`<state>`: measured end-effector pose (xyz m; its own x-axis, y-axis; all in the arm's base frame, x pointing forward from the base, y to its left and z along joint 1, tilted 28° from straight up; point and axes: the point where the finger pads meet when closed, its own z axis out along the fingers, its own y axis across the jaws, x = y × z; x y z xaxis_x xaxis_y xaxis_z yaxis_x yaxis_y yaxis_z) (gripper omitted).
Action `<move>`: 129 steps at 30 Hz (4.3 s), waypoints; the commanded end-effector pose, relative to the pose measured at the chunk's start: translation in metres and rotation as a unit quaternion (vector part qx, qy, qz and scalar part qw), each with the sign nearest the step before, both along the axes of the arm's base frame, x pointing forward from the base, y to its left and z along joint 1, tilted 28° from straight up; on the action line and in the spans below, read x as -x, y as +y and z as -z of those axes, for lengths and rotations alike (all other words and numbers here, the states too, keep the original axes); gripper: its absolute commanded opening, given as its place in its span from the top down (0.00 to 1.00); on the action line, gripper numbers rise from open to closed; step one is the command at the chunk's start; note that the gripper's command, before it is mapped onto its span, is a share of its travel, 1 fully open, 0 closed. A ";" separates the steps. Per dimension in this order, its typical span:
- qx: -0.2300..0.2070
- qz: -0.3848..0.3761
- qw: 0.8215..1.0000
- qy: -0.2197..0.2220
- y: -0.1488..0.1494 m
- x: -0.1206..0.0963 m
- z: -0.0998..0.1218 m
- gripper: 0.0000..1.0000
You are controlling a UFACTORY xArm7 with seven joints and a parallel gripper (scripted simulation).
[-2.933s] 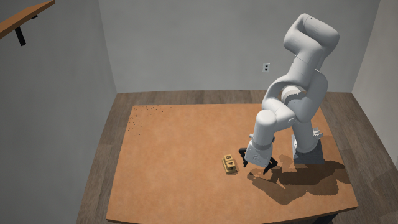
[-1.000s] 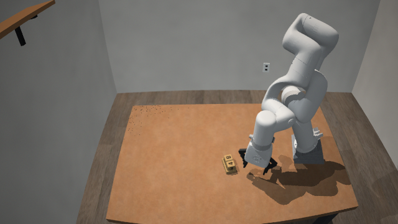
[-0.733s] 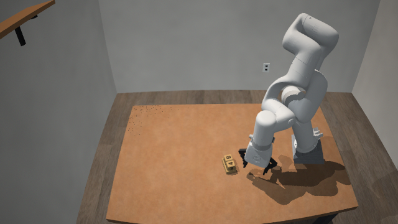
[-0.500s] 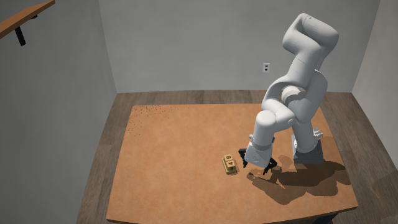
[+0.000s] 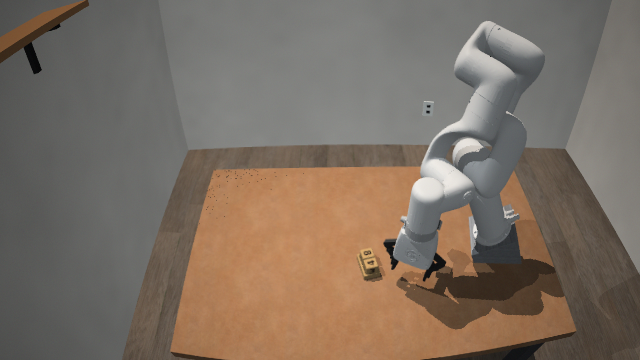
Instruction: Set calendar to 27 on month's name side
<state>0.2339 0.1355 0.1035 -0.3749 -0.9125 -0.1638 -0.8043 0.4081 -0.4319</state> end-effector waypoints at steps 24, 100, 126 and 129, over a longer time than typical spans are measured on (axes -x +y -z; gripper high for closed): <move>-0.041 0.077 0.996 -0.003 -0.009 0.000 -0.013 0.00; -0.120 0.229 0.966 -0.008 -0.065 -0.039 0.005 0.00; -0.120 0.229 0.966 -0.008 -0.065 -0.039 0.005 0.00; -0.120 0.229 0.966 -0.008 -0.065 -0.039 0.005 0.00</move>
<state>0.2724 0.0696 0.0975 -0.7267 -0.5862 -0.3581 -0.5095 0.8096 -0.2914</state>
